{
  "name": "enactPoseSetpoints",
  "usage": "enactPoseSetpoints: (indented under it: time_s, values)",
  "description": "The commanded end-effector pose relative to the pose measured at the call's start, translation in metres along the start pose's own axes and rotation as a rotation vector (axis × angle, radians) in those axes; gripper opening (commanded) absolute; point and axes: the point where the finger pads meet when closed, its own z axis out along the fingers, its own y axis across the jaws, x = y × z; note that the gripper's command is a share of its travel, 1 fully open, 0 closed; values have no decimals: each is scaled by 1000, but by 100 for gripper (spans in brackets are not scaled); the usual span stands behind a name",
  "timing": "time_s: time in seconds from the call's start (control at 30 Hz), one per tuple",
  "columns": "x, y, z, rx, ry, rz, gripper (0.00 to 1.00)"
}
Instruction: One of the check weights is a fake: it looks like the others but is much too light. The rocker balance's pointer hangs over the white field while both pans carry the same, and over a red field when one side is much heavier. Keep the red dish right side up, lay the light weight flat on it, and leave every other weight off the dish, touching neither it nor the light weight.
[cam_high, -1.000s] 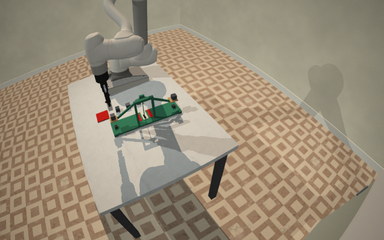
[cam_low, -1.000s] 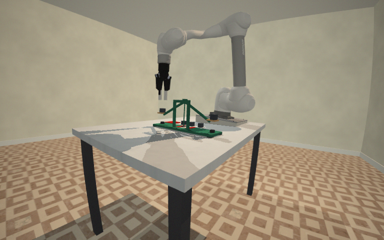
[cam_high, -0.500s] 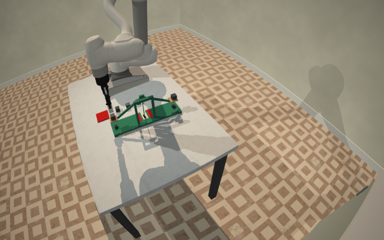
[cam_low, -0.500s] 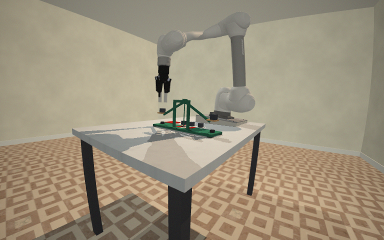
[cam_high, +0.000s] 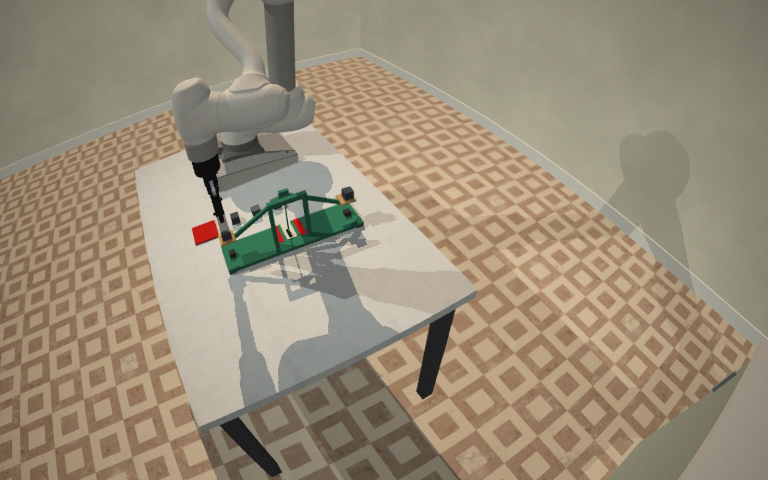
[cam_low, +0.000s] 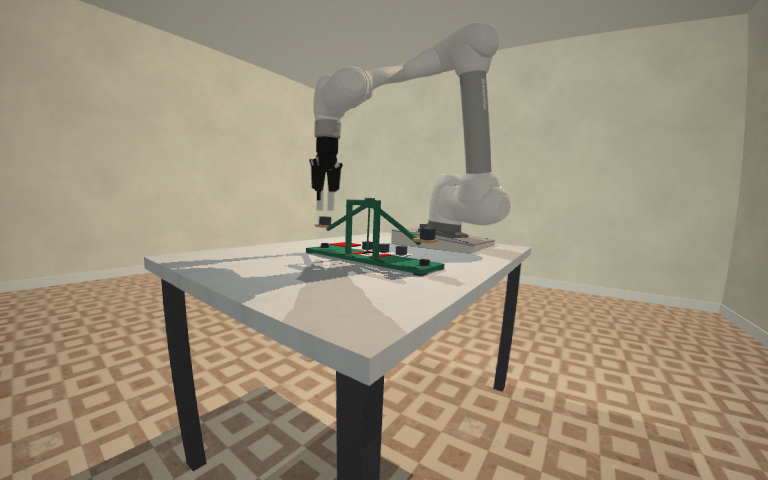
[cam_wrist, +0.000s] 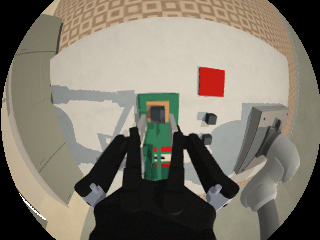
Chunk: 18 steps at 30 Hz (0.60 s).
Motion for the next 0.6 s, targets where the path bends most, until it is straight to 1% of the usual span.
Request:
enactPoseSetpoints:
  time_s: [0.0,0.27,0.57]
  values:
    - [0,0,4,0,0,0,35]
    - [0,0,11,0,0,0,35]
    - [0,0,12,0,0,0,35]
